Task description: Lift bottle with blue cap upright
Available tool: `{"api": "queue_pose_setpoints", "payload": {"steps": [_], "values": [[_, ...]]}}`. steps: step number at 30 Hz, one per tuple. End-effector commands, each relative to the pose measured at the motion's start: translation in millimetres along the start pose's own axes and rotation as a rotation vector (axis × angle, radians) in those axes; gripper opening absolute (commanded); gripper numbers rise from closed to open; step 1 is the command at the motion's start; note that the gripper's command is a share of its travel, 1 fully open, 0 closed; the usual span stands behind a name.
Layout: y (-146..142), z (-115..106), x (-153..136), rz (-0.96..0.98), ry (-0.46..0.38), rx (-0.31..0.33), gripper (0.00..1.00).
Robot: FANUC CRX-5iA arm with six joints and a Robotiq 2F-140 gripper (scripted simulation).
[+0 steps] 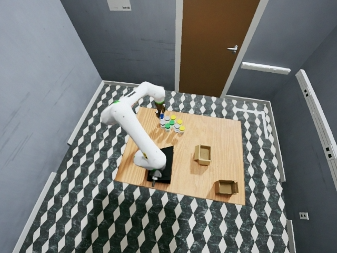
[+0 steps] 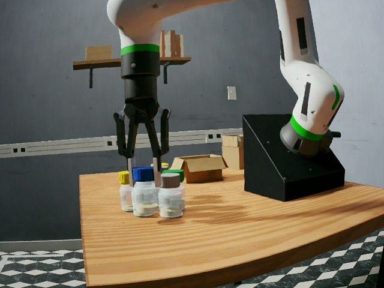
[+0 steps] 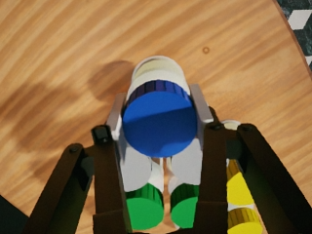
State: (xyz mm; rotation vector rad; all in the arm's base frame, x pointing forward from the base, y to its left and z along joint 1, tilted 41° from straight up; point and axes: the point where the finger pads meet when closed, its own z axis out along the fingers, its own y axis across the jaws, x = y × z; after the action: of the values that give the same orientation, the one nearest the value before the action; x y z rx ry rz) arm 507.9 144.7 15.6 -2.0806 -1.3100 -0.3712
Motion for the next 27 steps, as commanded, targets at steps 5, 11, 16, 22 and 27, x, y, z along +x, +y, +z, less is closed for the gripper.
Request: {"api": "queue_pose_setpoints", "payload": {"steps": [5,11,16,22,27], "values": [[1,-19,0,-0.001,0.0,-0.002,0.1],[1,-24,0,-0.001,0.0,-0.003,0.1],[1,-26,0,-0.001,0.0,-0.003,0.1],[1,-33,0,-0.001,0.0,-0.002,0.1],[1,-35,0,-0.001,0.0,-0.002,0.1]]}}
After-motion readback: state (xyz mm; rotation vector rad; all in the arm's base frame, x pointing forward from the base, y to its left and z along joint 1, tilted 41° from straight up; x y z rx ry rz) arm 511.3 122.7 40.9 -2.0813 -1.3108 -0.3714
